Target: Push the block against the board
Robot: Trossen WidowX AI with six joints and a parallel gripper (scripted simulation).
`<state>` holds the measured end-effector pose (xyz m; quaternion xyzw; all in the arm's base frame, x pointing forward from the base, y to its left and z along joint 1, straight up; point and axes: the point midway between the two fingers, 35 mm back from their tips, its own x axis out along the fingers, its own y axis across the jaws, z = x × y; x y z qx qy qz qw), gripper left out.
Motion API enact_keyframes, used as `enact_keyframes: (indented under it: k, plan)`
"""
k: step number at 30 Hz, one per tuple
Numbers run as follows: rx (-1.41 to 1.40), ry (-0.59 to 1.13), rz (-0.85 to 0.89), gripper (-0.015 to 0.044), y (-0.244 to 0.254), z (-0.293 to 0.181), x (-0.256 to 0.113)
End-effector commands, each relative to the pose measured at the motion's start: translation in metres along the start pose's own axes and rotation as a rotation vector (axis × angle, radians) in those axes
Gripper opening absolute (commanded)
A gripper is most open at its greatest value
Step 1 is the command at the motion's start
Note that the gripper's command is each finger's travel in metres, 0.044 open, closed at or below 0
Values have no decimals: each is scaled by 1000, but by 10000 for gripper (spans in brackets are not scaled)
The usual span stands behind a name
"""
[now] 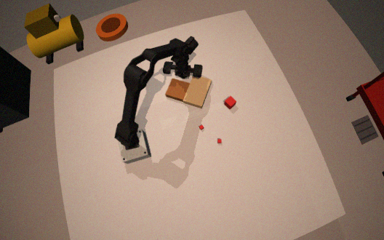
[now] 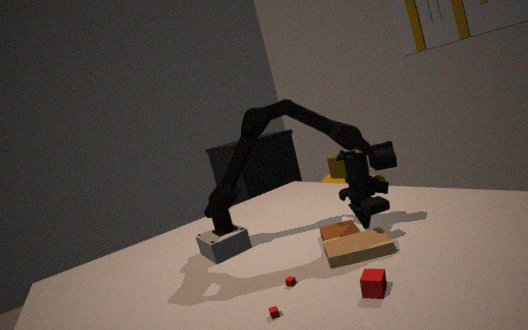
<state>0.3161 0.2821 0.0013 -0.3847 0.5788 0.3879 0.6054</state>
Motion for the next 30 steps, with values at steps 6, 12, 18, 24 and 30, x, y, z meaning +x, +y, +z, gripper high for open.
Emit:
enact_keyframes:
  k: [6,12,18,24,30]
  plan:
    - [-24,1,-2,0,-1,-3,11]
    - [-24,2,-2,0,-2,-9,11]
    - [-24,2,-2,0,-2,-16,11]
    - [-24,3,-2,0,-2,-21,11]
    - [-24,2,-2,0,-2,-14,10]
